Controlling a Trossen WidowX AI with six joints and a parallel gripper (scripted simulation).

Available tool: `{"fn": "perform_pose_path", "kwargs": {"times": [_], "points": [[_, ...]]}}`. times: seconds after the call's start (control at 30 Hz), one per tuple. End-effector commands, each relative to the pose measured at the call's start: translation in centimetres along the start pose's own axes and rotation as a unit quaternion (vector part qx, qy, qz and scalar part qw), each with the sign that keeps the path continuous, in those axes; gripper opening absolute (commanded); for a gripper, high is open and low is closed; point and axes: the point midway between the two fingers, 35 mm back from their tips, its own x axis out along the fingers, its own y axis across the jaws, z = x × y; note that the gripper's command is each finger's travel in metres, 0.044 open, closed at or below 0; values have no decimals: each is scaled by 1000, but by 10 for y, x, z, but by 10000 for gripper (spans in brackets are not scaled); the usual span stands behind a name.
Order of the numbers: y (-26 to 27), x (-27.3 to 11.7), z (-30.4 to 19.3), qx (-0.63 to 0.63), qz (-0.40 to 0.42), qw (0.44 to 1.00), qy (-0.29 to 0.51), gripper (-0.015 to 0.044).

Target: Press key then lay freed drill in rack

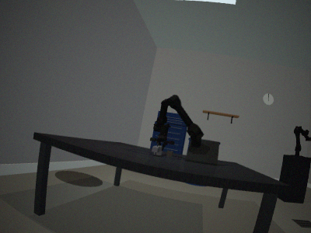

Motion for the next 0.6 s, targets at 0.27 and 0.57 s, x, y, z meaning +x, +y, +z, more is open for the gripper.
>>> {"fn": "perform_pose_path", "kwargs": {"times": [0.27, 0.57], "points": [[-2, -4, -17, -1, -3, 1000, 3, 0], [-2, -5, -30, -1, -3, 1000, 4, 0]]}}
